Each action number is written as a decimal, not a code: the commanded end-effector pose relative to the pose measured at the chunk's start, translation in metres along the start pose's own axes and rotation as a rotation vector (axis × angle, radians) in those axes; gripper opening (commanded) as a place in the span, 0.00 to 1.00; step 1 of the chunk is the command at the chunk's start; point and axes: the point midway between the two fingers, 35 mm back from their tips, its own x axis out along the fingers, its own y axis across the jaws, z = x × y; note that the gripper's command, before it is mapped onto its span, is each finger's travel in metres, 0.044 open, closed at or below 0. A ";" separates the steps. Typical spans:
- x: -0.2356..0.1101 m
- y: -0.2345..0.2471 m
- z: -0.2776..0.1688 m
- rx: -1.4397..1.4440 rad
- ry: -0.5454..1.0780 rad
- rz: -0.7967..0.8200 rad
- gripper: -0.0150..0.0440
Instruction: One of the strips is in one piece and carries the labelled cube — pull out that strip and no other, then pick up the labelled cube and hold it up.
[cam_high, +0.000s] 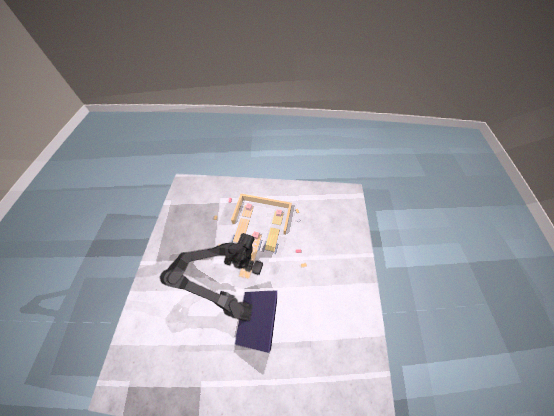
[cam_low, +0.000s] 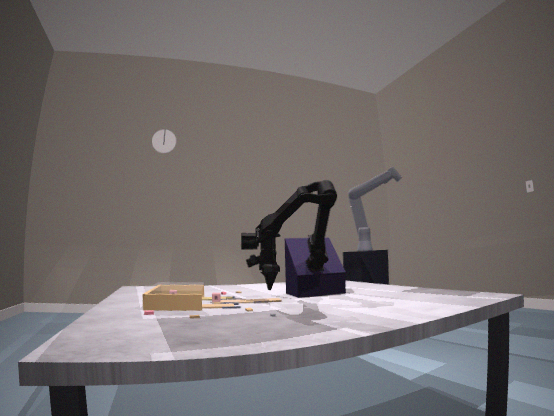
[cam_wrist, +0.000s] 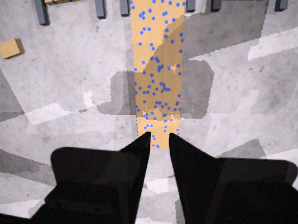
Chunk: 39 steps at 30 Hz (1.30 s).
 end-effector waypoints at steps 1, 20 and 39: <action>-0.002 0.002 0.014 0.035 -0.003 -0.002 0.57; -0.009 0.008 0.078 0.033 -0.006 -0.002 1.00; -0.017 0.015 0.142 0.031 -0.008 -0.002 1.00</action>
